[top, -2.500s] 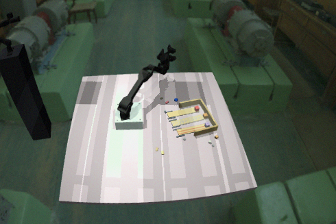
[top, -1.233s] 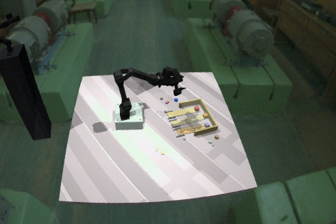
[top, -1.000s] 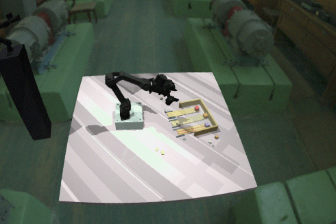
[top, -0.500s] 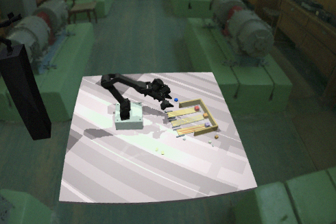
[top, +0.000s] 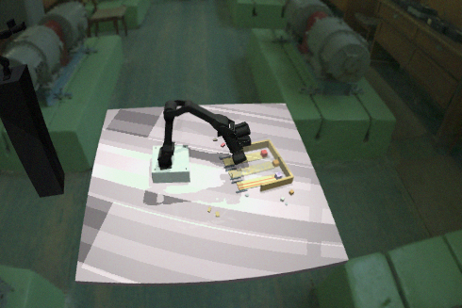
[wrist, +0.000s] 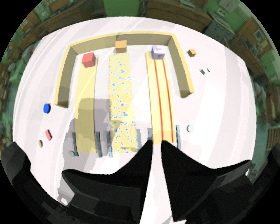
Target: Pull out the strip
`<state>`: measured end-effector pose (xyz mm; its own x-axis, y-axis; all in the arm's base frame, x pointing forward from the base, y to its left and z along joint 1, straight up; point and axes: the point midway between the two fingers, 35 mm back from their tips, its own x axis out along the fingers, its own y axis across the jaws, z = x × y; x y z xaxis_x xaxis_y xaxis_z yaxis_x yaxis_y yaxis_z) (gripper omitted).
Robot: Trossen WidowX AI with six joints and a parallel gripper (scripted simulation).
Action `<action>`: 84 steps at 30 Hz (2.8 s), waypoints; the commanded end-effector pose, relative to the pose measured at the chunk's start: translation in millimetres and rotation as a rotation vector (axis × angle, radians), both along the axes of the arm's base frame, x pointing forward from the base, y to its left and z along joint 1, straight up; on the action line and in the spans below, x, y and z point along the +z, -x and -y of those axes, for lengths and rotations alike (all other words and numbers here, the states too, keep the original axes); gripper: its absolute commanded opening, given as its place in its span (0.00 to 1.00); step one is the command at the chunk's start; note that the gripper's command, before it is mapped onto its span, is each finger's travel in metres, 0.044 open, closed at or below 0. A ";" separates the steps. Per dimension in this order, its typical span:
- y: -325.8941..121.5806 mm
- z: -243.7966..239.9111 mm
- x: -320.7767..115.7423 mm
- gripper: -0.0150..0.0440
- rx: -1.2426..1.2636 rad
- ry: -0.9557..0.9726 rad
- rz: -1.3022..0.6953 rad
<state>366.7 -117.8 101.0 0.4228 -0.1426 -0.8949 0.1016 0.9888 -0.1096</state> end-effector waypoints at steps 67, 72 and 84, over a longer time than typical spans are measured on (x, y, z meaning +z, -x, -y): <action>-19.6 55.3 -135.2 0.25 0.066 -0.113 -0.414; -19.6 55.3 -135.4 0.25 0.066 -0.113 -0.414; -19.7 55.3 -136.2 0.25 0.066 -0.113 -0.414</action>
<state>386.9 -173.8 -34.1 0.0301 -0.0213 -0.9993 0.0044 0.9998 -0.0212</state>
